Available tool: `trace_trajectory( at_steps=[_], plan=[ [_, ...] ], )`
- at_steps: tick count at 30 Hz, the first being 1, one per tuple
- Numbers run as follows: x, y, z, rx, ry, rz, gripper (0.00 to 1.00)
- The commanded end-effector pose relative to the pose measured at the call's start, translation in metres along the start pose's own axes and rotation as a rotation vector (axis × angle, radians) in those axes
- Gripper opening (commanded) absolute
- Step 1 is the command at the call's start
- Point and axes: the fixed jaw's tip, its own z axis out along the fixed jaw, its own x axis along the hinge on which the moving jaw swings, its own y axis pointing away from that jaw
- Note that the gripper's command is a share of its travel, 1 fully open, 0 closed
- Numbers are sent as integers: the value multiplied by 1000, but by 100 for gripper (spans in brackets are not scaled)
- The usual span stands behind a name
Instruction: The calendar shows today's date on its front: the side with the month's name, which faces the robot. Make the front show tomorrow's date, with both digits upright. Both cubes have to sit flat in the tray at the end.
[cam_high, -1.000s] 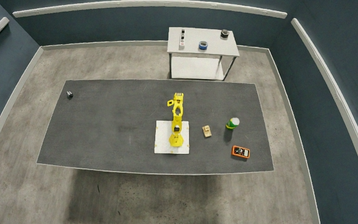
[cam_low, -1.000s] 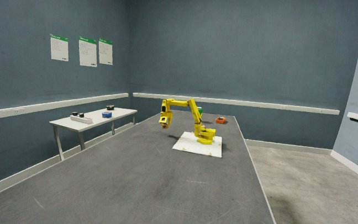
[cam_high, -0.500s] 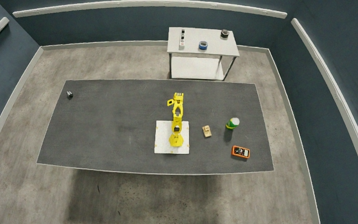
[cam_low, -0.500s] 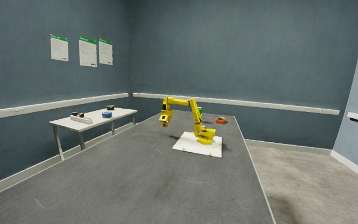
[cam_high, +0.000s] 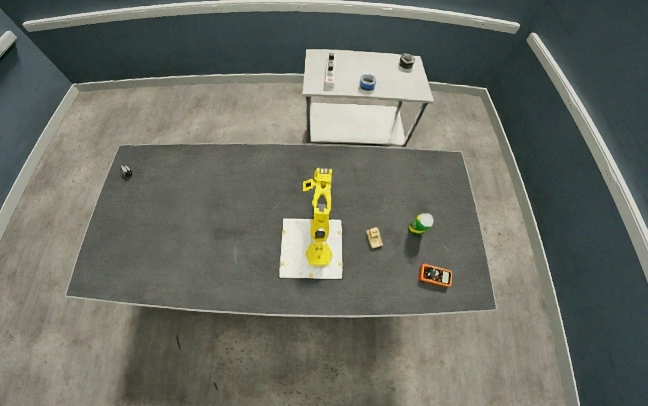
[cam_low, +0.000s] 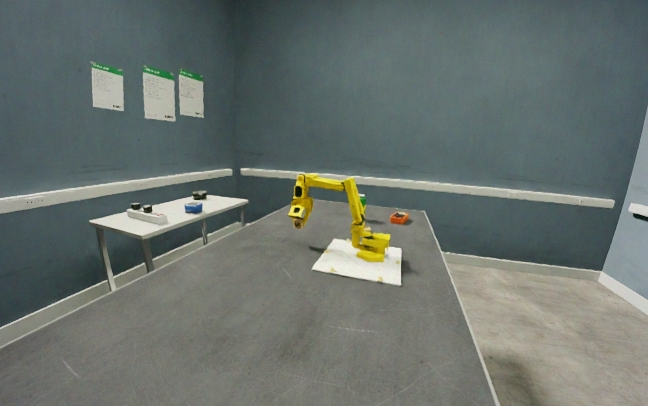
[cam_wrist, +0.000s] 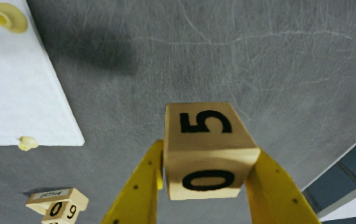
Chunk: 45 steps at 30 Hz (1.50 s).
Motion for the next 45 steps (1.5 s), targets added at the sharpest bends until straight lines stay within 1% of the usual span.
trace_trajectory(
  at_steps=[1,16,20,22,24,27,30,32,35,38,41,45],
  plan=[
    [0,-4,-13,61,6,-4,0],
    [0,-4,-13,61,6,-4,0],
    [6,-3,-13,61,7,22,0],
    [13,-2,-13,60,9,58,0],
    [25,1,-13,59,12,113,0],
    [48,9,-13,57,18,224,0],
    [74,21,-13,55,25,354,0],
    [74,21,-13,55,25,354,0],
    [98,36,-13,52,32,485,0],
    [117,51,-14,50,38,596,0],
    [129,62,-14,48,41,671,0],
    [135,68,-14,48,43,711,0]
  ],
)
